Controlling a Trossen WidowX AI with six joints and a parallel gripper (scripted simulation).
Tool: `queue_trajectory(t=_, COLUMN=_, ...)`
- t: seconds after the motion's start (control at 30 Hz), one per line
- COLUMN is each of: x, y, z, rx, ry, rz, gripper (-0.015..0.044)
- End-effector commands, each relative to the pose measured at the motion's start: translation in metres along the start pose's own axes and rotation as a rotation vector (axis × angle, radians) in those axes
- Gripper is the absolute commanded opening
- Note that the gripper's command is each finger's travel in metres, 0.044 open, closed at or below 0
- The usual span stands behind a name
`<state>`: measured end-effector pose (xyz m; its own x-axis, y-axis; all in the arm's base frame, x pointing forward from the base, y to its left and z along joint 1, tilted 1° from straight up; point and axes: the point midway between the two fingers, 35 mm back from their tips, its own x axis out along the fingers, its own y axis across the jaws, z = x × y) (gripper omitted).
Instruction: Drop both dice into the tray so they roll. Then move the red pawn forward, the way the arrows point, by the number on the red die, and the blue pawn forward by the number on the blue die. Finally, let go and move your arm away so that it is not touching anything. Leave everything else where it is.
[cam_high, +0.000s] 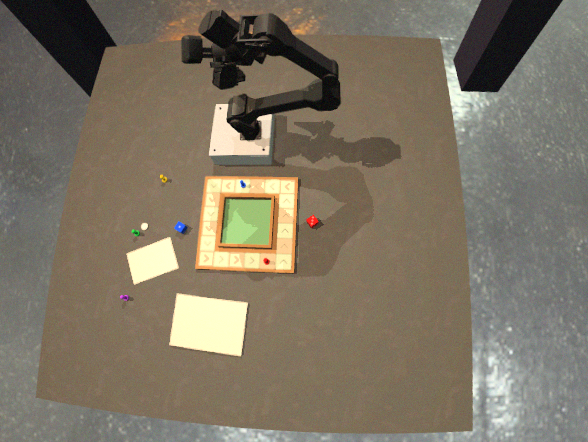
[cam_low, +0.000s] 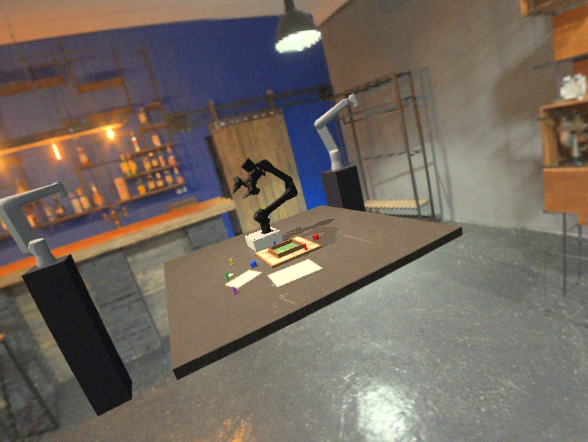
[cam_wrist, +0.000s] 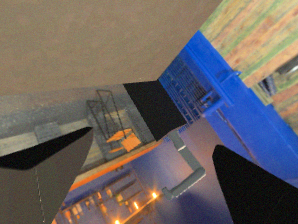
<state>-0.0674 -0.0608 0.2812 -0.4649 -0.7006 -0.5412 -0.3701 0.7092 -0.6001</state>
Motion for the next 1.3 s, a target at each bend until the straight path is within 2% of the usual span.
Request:
queue_trajectory(t=0.0, x=0.001, y=-0.002, z=0.001, rx=0.002, ry=-0.007, rz=-0.003, gripper=0.0374)
queue_trajectory(t=0.13, x=0.017, y=-0.033, z=0.017, rx=0.029, ry=-0.157, rz=-0.044, gripper=0.0275)
queue_trajectory(t=0.4, x=0.031, y=-0.099, z=0.093, rx=0.057, ry=-0.504, rz=-0.049, gripper=0.0275)
queue_trajectory(t=0.67, x=0.002, y=-0.126, z=0.201, rx=0.022, ry=-0.789, rz=0.059, gripper=0.0275)
queue_trajectory(t=0.97, x=-0.068, y=-0.085, z=0.316, rx=-0.085, ry=-0.978, rz=0.259, gripper=0.0275)
queue_trajectory(t=1.27, x=-0.146, y=0.024, z=0.388, rx=-0.232, ry=-0.994, rz=0.475, gripper=0.0275)
